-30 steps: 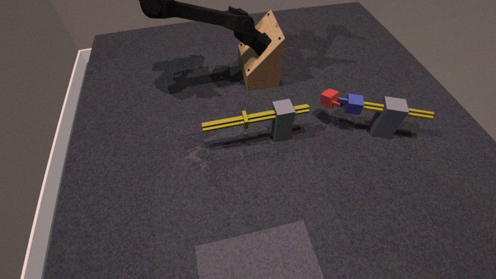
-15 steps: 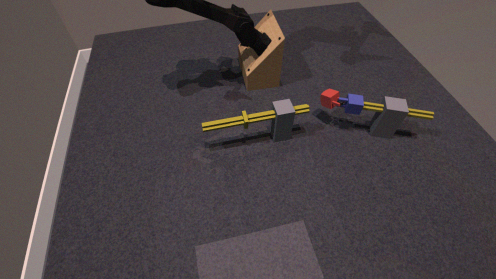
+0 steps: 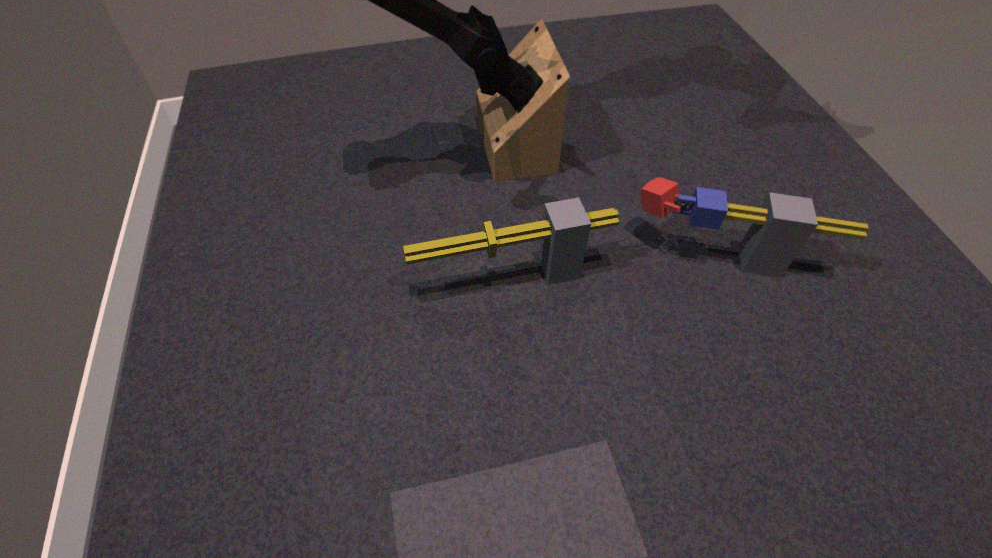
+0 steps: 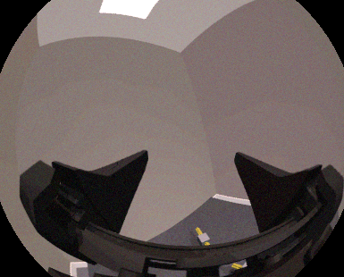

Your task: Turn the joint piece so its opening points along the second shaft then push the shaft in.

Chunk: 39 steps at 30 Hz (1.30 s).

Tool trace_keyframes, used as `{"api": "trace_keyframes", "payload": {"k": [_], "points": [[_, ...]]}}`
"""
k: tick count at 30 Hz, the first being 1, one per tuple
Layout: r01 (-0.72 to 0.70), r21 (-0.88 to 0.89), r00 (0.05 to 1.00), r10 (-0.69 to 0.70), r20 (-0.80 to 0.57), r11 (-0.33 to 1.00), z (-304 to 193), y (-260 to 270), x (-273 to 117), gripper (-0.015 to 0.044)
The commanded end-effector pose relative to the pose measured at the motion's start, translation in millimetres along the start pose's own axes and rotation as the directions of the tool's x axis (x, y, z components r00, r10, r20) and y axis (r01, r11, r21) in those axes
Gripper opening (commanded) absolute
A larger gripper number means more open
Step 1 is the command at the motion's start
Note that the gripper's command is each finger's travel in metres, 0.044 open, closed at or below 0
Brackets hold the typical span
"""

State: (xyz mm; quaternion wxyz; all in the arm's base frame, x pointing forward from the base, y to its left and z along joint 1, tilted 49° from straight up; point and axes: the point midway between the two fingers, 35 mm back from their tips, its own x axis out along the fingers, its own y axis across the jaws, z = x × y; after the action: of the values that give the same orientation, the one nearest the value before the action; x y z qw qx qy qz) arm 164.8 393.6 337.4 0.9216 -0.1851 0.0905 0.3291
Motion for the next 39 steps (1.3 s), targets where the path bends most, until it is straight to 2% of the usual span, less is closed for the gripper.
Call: {"api": "trace_keyframes", "payload": {"k": [1,10,19,29,39], "points": [[0.004,-0.003,0.996,-0.004,-0.085,1.000,-28,2,17,0.0440],[0.042,0.000,0.944,-0.040,-0.328,0.999,-109,-3,55,0.0440],[0.141,0.024,0.829,-0.105,-0.550,0.990,-189,-18,76,0.0440],[0.288,0.017,0.626,-0.175,-0.760,0.957,-276,-42,77,0.0440],[0.451,-0.048,0.358,-0.230,-0.905,0.891,-353,-68,56,0.0440]]}}
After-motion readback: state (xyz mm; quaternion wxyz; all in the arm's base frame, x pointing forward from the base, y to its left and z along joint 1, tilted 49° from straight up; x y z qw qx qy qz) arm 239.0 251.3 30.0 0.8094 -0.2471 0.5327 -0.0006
